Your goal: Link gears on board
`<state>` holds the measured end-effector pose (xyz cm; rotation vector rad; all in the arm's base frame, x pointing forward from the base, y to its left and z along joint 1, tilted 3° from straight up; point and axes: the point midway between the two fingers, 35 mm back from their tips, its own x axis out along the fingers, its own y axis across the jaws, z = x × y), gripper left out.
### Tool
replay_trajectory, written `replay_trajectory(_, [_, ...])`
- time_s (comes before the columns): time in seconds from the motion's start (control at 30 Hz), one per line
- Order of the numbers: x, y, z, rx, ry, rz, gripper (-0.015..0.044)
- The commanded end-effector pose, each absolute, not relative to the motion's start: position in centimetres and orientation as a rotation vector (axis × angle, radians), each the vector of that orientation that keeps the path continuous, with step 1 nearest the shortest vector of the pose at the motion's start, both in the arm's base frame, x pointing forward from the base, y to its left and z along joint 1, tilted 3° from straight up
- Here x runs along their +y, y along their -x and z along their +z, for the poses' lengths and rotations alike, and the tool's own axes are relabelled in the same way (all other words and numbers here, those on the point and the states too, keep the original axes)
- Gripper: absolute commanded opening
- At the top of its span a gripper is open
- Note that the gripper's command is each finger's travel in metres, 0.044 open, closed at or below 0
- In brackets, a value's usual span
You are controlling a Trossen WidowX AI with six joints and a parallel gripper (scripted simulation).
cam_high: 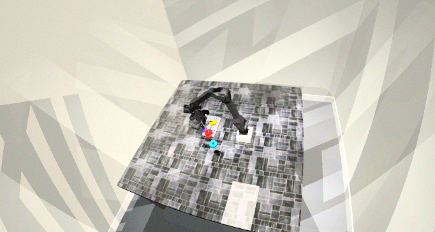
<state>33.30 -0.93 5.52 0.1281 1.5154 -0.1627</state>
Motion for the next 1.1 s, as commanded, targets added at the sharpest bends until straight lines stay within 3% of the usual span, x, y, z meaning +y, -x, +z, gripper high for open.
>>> replay_trajectory(0.0, [-0.9, -33.6, 8.1, 1.49, -0.117, -0.145, 0.014])
replay_trajectory(0.1, [-0.8, -33.5, 8.7, 1.491, -0.114, -0.142, 0.014])
replay_trajectory(0.5, [10.7, -22.3, 6.6, 1.506, 0.104, 0.08, 0.044])
replay_trajectory(1.07, [11.1, -22.3, 3.8, 1.506, 0.108, 0.084, 0.044])
